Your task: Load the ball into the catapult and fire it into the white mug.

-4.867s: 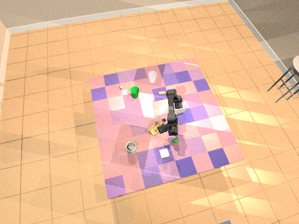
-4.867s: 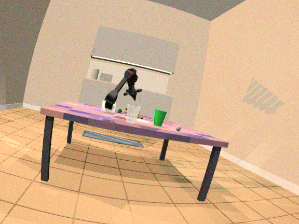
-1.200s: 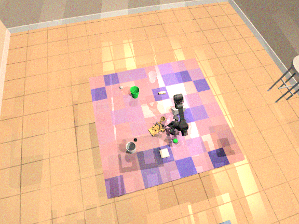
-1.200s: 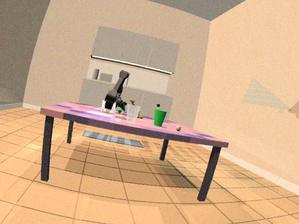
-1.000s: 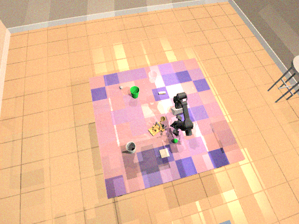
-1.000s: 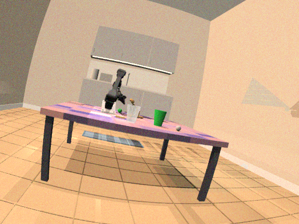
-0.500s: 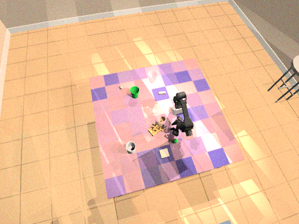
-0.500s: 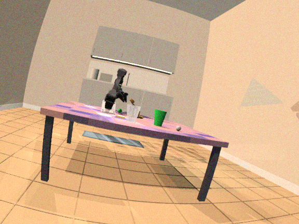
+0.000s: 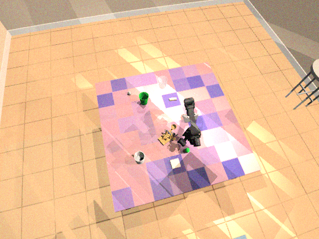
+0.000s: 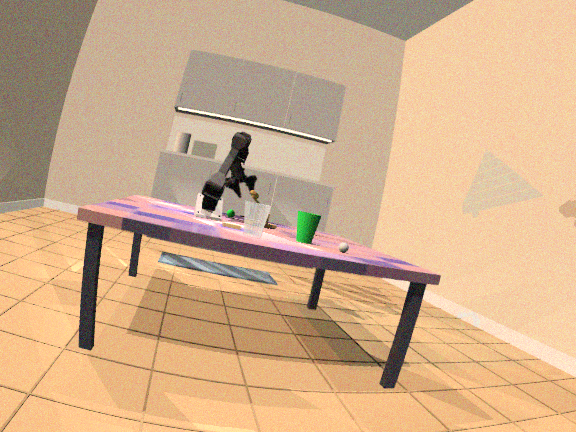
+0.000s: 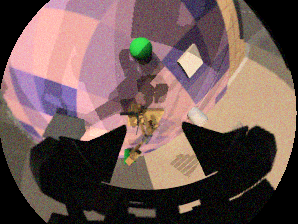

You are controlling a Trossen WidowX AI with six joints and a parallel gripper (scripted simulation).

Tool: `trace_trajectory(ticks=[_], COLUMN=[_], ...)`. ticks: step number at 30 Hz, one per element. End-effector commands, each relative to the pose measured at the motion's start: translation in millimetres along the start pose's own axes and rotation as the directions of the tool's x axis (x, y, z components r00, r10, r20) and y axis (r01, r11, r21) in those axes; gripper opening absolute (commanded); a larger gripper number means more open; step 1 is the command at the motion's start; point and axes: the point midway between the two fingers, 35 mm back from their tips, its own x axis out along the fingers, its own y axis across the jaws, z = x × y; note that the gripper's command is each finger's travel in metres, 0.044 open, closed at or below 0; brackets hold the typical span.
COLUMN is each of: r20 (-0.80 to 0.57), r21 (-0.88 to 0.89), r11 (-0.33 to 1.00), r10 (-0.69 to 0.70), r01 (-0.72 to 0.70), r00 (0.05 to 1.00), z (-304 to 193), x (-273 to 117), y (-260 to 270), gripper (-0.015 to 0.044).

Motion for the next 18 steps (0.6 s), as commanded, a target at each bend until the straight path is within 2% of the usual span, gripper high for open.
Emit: trace_trajectory(ticks=[1, 9, 18], r20=[0.06, 0.153, 0.238], r21=[0.131, 0.366, 0.614], r11=[0.991, 0.93, 0.787], r10=[-0.011, -0.047, -0.11], r01=[0.003, -0.013, -0.062], r00=[0.998, 0.987, 0.965], z=[-4, -13, -34], x=[-2, -3, -3], y=[-19, -57, -103], gripper=[0.044, 0.044, 0.044])
